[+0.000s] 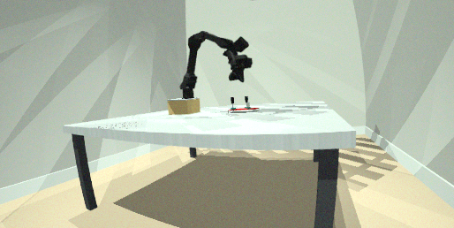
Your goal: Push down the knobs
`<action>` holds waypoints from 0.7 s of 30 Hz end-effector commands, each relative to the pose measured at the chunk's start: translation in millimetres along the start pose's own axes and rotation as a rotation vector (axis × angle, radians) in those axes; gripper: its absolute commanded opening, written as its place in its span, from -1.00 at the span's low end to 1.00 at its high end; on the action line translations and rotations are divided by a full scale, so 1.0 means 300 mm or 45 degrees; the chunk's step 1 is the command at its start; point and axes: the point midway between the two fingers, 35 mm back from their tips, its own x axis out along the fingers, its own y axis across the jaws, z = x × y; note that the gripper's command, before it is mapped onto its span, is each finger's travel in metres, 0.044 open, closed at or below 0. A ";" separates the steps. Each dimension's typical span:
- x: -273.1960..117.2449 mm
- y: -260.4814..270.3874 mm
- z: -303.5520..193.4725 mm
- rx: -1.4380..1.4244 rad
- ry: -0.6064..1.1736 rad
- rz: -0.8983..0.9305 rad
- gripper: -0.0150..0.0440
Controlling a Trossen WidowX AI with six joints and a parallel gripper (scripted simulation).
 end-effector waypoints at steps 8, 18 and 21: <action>-0.079 0.292 -0.036 0.011 0.092 0.495 -0.49; -0.122 0.371 -0.055 0.019 0.140 0.643 -0.49; -0.092 0.387 -0.058 0.019 0.140 0.643 -0.49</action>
